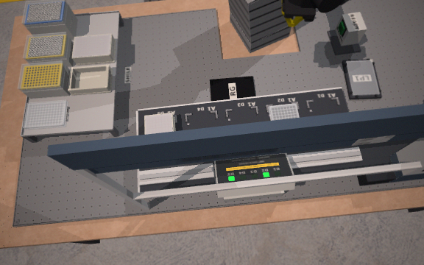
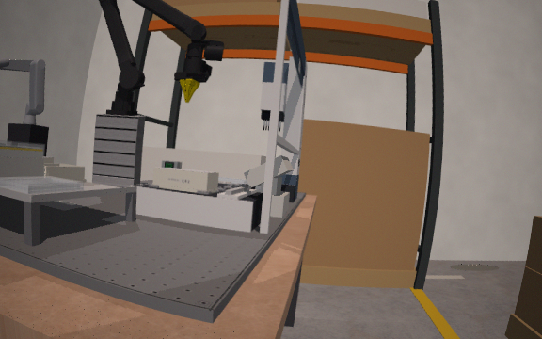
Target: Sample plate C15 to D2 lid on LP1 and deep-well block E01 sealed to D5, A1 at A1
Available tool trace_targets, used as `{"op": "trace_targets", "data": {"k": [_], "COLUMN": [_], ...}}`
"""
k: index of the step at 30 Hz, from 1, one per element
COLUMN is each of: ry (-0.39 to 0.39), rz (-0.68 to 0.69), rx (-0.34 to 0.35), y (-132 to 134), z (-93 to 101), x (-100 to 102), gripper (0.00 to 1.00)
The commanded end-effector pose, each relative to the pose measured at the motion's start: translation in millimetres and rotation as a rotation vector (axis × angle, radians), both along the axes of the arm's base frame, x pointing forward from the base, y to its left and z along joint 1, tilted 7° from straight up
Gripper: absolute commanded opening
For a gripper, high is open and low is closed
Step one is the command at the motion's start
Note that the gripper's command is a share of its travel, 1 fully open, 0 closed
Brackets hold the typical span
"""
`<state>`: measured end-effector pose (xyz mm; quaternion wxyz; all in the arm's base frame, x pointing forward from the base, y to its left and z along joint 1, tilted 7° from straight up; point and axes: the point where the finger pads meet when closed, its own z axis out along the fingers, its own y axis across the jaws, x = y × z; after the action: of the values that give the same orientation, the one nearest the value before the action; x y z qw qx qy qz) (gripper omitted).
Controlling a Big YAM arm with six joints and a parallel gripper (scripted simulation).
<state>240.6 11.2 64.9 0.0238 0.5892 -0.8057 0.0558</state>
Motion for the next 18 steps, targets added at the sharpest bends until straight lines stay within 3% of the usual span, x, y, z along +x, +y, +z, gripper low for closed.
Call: {"op": "trace_targets", "data": {"k": [1,11,13,18], "ry": [-0.012,0.006,-0.036,-0.031], "rz": [0.088,0.236,0.227,0.222], "rx": [-0.001,-0.007,-0.002,0.002], "y": [3.1,3.0,18.1,34.1], "z": [8.4,8.2,16.8,14.2], "x": [12.3,12.1,28.0,28.4], "gripper": [0.00,0.00,0.00,0.00]}}
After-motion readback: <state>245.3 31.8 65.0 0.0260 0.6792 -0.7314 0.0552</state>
